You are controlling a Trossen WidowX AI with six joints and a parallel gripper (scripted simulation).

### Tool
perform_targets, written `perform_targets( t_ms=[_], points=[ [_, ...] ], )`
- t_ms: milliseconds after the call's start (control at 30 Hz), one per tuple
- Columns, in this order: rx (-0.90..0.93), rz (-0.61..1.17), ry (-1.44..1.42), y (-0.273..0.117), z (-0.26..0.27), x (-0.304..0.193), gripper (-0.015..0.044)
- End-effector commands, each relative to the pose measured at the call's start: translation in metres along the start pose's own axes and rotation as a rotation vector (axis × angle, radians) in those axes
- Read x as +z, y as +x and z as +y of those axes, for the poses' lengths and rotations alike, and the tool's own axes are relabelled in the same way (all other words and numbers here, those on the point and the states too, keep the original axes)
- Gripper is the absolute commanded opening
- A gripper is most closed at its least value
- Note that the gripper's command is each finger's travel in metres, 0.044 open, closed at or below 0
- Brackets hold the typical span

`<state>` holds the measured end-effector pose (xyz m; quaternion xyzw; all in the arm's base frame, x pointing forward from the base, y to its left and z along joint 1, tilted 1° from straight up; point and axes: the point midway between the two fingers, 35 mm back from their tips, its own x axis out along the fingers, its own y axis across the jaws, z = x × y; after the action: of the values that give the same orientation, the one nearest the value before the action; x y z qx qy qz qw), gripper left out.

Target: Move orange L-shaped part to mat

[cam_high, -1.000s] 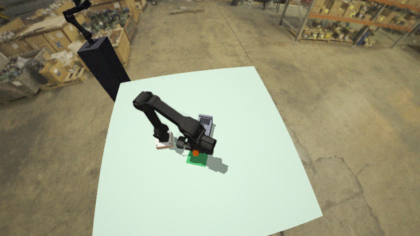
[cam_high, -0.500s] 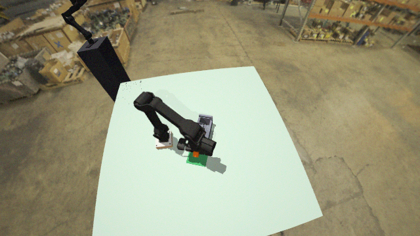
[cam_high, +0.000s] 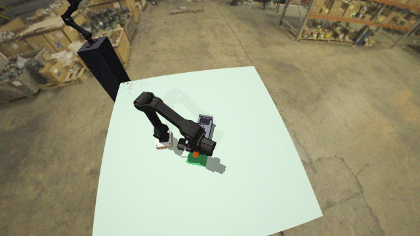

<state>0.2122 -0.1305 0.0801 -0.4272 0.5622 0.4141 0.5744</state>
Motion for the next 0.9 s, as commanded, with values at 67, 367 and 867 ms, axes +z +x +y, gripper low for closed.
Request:
perform_targets(
  t_ms=[67,367,867],
  points=[
    [0.0,0.0,0.0,0.0,0.0,0.0,0.0184],
    [-0.001,-0.001,-0.002,-0.053,-0.004,-0.001,0.04],
    [-0.019,0.005,0.002,-0.085,-0.003,-0.001,0.04]
  ],
)
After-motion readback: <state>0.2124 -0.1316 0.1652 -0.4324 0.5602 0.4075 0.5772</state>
